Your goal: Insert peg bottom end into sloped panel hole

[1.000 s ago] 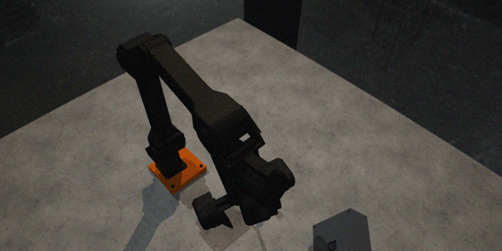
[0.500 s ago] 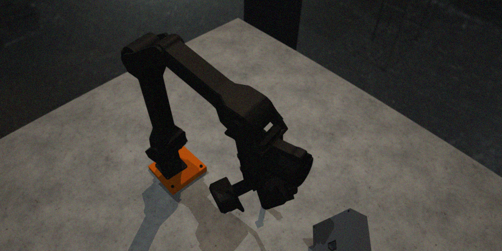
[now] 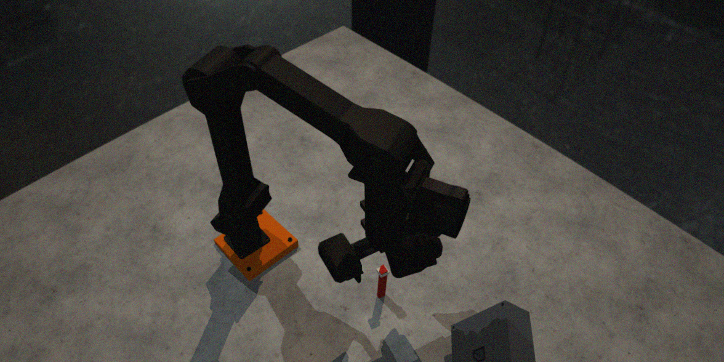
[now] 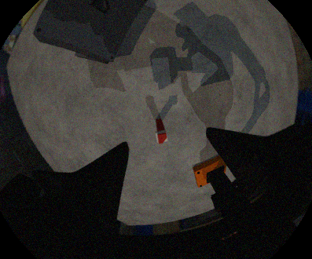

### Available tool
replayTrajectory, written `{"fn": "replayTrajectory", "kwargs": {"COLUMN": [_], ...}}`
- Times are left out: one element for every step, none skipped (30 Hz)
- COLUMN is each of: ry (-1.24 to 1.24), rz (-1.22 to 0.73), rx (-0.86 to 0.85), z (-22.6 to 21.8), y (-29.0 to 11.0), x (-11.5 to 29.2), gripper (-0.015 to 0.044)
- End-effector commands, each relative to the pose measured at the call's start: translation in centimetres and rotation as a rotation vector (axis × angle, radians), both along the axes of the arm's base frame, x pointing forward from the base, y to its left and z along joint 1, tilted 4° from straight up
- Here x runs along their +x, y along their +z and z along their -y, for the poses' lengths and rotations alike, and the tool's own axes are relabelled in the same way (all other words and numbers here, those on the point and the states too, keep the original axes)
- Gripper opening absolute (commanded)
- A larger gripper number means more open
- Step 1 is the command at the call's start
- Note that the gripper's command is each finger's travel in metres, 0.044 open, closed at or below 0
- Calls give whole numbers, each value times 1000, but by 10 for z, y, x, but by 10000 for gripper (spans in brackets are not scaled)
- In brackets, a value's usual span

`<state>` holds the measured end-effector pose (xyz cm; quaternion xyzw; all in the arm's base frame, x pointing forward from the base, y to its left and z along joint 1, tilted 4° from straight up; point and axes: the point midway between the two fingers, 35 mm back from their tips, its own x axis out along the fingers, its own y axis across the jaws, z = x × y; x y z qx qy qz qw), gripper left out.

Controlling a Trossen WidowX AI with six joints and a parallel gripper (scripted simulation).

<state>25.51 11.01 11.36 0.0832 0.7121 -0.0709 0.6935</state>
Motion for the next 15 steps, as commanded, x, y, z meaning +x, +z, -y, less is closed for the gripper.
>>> {"fn": "replayTrajectory", "kwargs": {"ry": [5, 6, 6, 6, 6, 6, 6, 6, 6, 6, 6, 6, 6, 6, 6], "rz": [-17, -19, -19, -19, -19, -19, -19, -19, -19, -19, -19, -19, -19, -19, -19], "rx": [-23, -25, -25, -25, -25, -25, -25, -25, -25, -25, -25, -25, -25, -25, -25], "z": [-8, -9, -9, -9, -9, -9, -9, -9, -9, -9, -10, -10, -10, -10, -10], "y": [-4, -4, -4, -4, -5, -6, -7, -8, -10, -11, -13, -15, -16, -18, -20], "x": [-8, -9, -9, -9, -9, -9, -9, -9, -9, -9, -9, -9, -9, -9, -9], "gripper": [440, 440, 440, 440, 440, 440, 440, 440, 440, 440, 440, 440, 440, 440, 440]}}
